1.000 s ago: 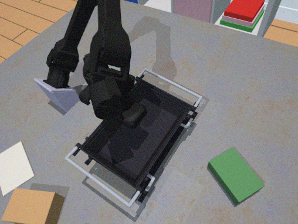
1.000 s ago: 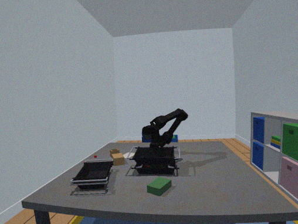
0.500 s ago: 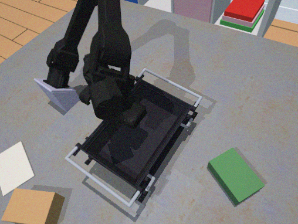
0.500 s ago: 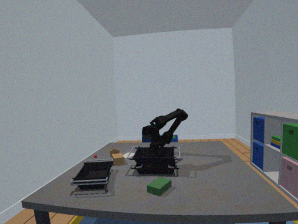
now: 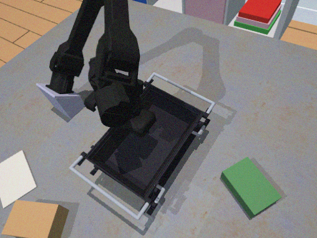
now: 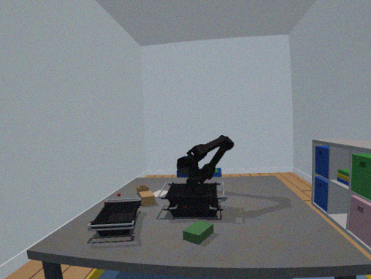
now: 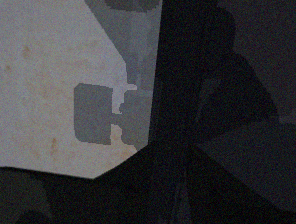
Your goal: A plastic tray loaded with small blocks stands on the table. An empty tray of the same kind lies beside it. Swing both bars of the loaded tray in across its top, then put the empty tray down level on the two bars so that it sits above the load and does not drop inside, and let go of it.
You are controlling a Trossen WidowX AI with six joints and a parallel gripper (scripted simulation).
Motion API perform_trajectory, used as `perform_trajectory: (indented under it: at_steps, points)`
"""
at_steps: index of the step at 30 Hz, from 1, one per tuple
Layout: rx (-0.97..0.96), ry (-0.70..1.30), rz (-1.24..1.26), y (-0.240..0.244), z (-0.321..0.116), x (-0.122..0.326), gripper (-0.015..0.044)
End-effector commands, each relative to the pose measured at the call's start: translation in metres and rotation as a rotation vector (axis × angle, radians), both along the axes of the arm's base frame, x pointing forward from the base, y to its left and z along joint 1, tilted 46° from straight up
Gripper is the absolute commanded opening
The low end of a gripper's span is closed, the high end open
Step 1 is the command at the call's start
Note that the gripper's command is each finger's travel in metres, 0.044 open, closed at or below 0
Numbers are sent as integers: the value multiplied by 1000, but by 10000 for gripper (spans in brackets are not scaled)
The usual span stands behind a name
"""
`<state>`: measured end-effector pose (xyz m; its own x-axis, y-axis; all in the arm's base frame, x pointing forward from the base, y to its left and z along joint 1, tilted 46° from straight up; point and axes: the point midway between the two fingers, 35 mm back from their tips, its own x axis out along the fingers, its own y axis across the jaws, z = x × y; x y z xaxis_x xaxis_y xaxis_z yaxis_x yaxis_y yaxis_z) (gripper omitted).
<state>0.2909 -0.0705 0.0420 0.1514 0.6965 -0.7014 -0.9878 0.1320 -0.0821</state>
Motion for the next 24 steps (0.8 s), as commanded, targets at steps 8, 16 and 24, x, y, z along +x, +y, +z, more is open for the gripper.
perform_trajectory:
  at_steps: [8, 16, 24]
  points:
    - [-1, 13, 25, 7, -2, -2, 0]
    - [0, 1, 1, 1, 0, 0, 0]
    - [-1, 12, 22, 13, -5, -3, 0]
